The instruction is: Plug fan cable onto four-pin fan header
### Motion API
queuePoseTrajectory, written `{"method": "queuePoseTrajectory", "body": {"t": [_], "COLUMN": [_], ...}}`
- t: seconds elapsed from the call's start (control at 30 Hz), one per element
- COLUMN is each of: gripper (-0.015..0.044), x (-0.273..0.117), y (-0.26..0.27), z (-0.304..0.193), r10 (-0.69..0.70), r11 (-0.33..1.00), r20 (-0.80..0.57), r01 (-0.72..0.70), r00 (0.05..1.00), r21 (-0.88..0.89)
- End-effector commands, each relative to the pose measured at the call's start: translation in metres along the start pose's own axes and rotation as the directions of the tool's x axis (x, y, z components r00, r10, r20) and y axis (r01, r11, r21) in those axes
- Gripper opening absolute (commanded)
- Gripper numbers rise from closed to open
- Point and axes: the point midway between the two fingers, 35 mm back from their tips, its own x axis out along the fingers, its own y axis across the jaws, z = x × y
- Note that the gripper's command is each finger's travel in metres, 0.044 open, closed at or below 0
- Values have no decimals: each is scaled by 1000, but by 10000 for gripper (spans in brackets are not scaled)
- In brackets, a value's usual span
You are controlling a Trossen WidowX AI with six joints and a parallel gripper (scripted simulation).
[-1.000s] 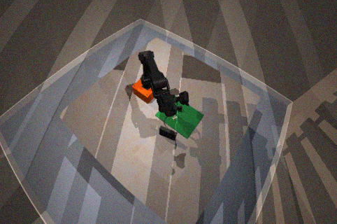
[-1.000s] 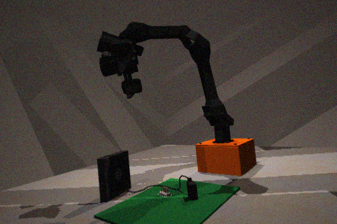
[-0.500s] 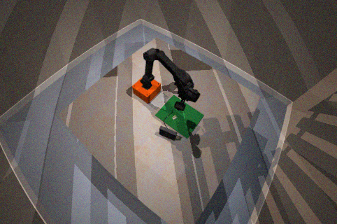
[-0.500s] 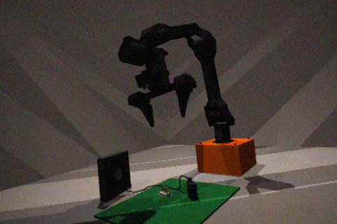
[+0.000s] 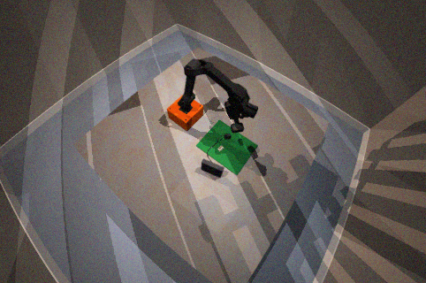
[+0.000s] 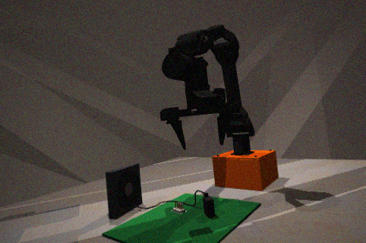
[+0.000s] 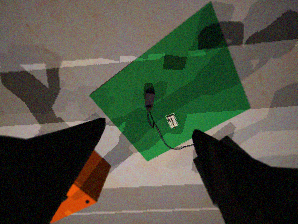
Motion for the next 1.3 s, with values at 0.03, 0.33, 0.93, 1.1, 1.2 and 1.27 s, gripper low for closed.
{"method": "queuePoseTrajectory", "body": {"t": [0.03,0.33,0.93,1.1,1.2,1.27], "gripper": [440,440,440,440,440,440], "x": [10,102,119,127,132,135], "y": [0,0,0,-1,-1,0], "z": [1,-1,0,0,-1,-1], "r10": [-8,-8,-7,-7,-7,-7], "r11": [1000,1000,1000,1000,1000,1000], "r20": [-7,-8,-8,-8,-8,-8], "r01": [8,7,7,7,7,7], "r00": [1000,1000,1000,1000,1000,1000], "r21": [-21,-21,-21,-21,-21,-21]}}
